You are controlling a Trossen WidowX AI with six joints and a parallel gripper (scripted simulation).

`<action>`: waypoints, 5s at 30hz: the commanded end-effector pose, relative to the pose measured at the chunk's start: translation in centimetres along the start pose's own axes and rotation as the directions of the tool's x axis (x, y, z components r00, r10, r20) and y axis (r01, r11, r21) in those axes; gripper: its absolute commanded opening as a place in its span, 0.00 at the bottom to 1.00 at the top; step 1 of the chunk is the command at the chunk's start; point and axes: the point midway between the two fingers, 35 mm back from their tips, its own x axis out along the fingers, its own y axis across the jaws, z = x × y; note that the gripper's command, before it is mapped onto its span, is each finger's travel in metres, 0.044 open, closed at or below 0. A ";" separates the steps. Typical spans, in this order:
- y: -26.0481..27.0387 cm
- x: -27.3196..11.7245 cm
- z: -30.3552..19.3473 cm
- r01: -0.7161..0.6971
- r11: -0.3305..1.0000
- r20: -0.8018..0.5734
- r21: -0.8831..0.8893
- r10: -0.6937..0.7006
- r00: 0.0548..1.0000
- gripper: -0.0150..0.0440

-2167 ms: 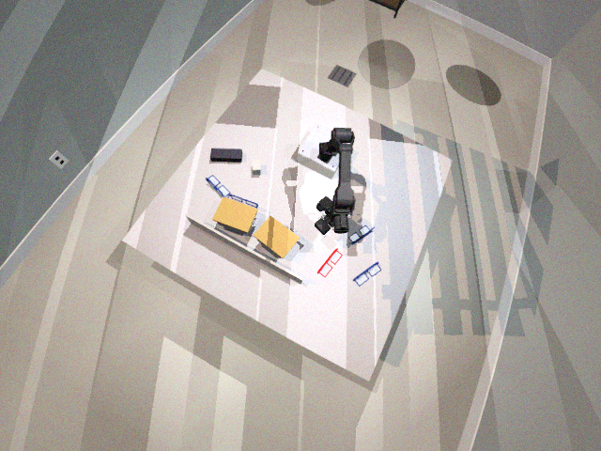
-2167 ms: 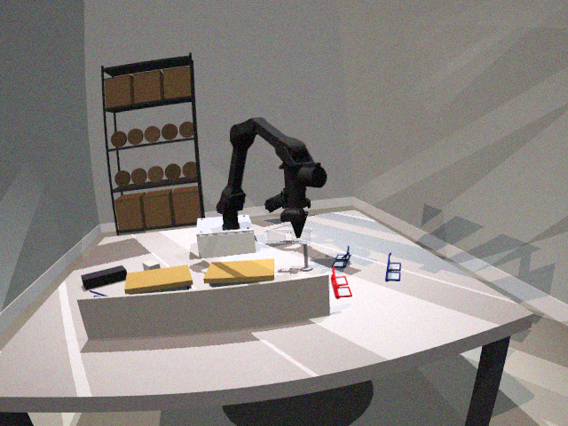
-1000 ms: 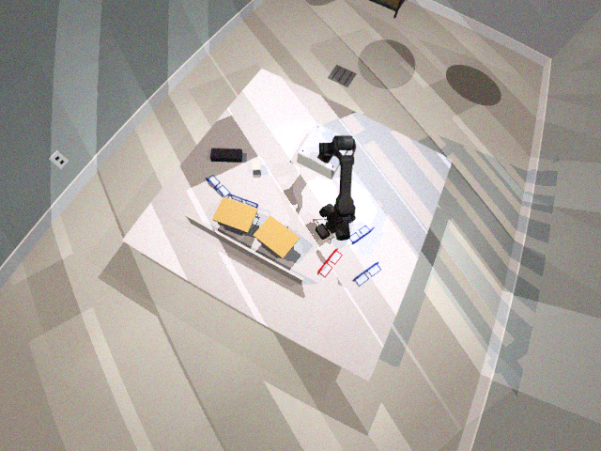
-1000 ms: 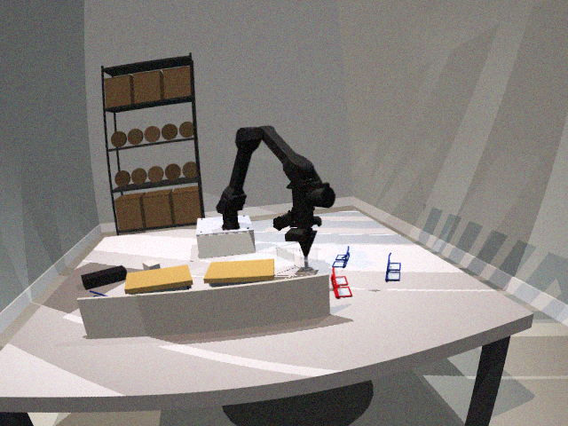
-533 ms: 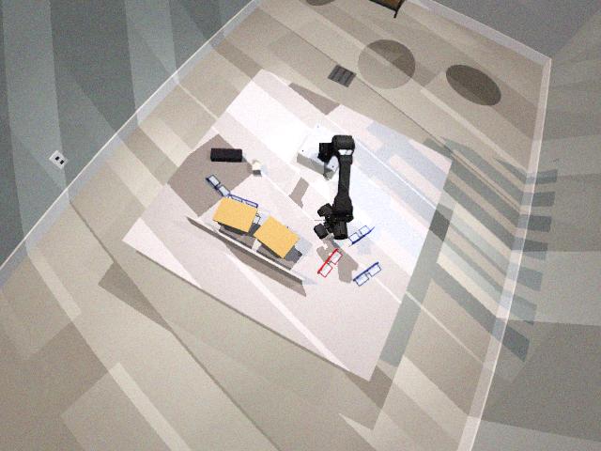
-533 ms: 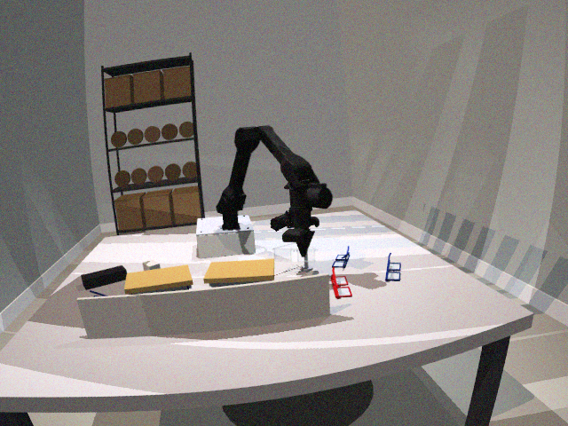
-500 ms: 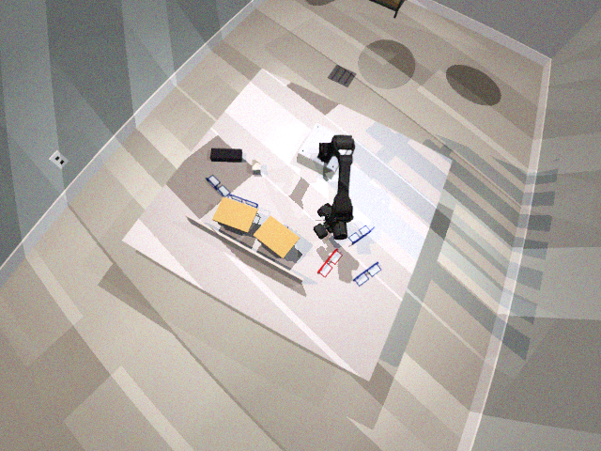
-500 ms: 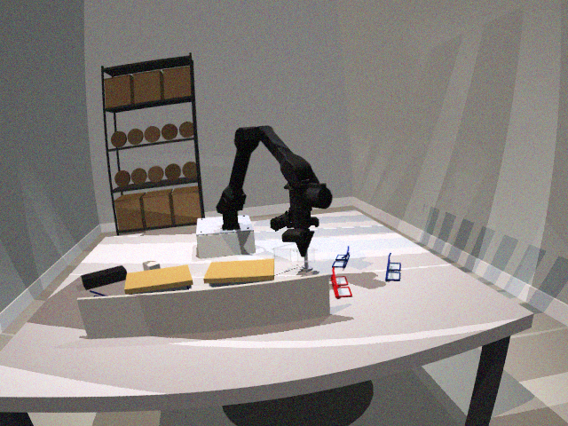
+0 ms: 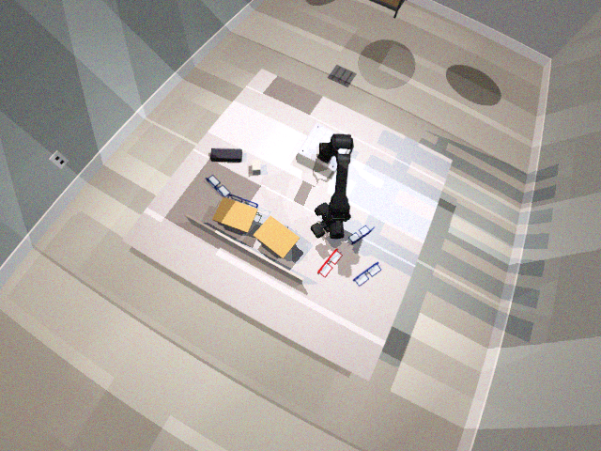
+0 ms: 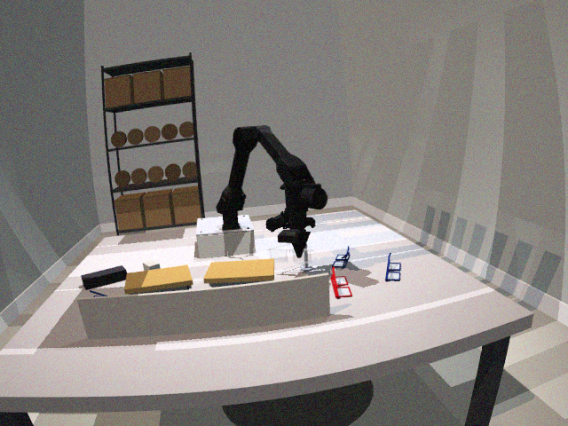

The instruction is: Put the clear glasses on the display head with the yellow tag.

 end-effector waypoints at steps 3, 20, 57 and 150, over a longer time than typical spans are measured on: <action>0.3 0.1 0.7 0.002 1.000 0.005 0.000 -0.002 1.000 0.25; 0.8 0.1 2.0 0.001 1.000 0.006 0.000 -0.001 1.000 0.25; 1.1 0.1 3.0 0.001 1.000 0.007 0.000 -0.001 1.000 0.25; -7.2 -6.1 3.1 0.003 -0.427 0.007 -0.904 -0.008 1.000 0.25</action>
